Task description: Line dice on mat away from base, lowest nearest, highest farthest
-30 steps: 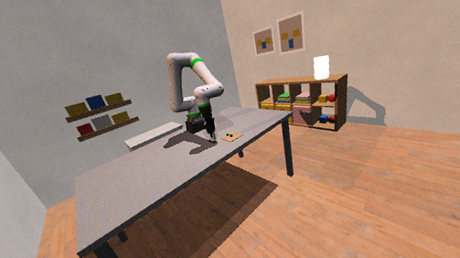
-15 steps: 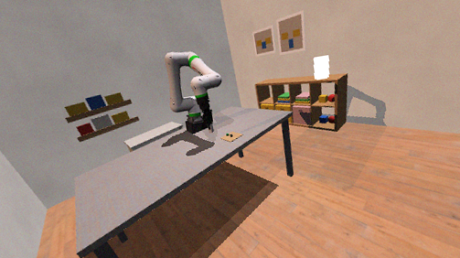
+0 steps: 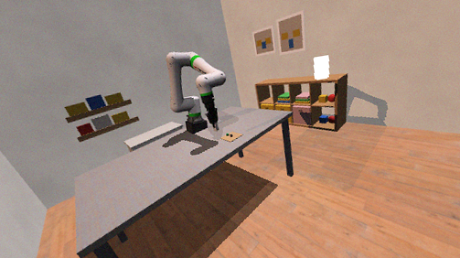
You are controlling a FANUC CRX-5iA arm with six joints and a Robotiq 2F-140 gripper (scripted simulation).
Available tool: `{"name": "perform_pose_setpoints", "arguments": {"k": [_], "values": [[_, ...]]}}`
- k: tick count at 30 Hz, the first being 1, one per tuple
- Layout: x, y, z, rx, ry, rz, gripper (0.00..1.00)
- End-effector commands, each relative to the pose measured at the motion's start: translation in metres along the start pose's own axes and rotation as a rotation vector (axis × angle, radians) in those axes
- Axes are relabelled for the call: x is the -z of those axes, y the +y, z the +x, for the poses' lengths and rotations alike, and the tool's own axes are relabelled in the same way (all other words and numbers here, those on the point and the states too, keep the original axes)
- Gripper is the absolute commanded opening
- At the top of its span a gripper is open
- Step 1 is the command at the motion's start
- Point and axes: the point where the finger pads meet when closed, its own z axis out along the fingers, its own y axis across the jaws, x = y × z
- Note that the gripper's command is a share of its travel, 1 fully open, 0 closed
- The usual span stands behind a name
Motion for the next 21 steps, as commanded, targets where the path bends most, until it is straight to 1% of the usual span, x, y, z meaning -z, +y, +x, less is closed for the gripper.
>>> {"name": "perform_pose_setpoints", "arguments": {"k": [1,2,4,5,6,7,9,11,21], "values": [[0.001,-0.025,0.039,-0.099,-0.006,-0.006,0.07],[0.001,-0.043,0.06,-0.153,-0.006,-0.006,0.07],[0.001,-0.043,0.06,-0.153,-0.006,-0.006,0.07],[0.001,-0.06,0.078,-0.202,-0.006,-0.006,0.07],[0.001,-0.06,0.078,-0.202,-0.006,-0.006,0.07],[0.001,-0.074,0.091,-0.24,-0.005,-0.005,0.07],[0.001,-0.074,0.091,-0.24,-0.005,-0.005,0.07],[0.001,-0.087,0.103,-0.274,-0.005,-0.005,0.07],[0.001,-0.088,0.104,-0.276,-0.005,-0.005,0.07]]}}
